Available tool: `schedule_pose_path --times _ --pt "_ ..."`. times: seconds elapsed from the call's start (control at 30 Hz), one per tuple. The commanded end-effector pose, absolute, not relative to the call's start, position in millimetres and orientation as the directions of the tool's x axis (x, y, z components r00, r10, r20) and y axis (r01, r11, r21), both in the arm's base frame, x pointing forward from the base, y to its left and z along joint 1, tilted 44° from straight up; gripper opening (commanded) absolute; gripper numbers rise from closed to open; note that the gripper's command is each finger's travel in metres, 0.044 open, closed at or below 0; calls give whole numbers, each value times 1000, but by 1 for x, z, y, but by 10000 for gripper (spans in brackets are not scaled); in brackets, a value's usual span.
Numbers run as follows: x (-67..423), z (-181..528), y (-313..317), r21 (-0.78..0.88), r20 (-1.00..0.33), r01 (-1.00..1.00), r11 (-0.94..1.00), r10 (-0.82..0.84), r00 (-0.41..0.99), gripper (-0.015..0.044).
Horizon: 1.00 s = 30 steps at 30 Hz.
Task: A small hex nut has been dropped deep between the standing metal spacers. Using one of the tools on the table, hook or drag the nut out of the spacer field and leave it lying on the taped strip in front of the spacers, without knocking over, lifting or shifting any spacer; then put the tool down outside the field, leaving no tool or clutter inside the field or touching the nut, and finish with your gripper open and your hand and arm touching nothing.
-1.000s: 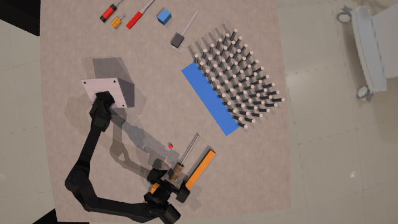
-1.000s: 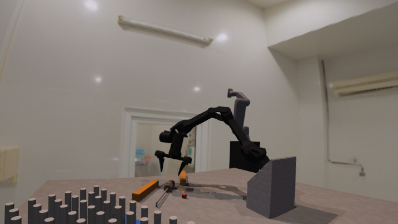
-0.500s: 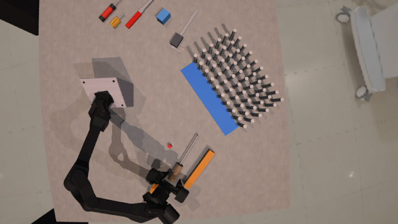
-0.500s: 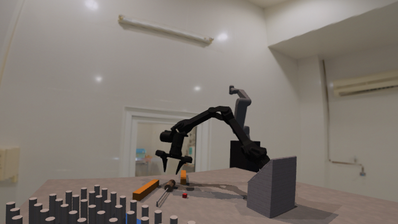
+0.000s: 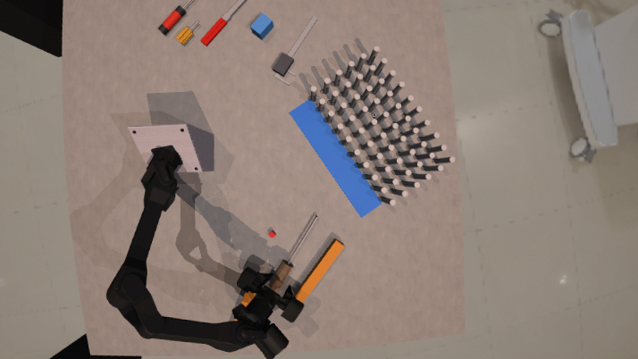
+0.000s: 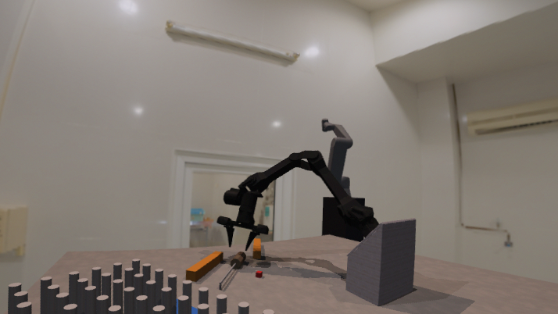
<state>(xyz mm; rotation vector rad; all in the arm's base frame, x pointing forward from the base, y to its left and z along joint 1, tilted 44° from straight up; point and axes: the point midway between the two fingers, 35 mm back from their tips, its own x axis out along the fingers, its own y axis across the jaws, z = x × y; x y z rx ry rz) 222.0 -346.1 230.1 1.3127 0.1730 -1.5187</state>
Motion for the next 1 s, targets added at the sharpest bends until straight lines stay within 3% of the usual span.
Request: schedule_pose_path --times 0.0,0.87,0.97 --pt "222 223 -350 490 -783 766 -417 -596 177 280" --pt "215 196 -378 489 -782 767 -416 -598 175 280" --pt "215 196 -378 489 -782 767 -416 -598 175 201"
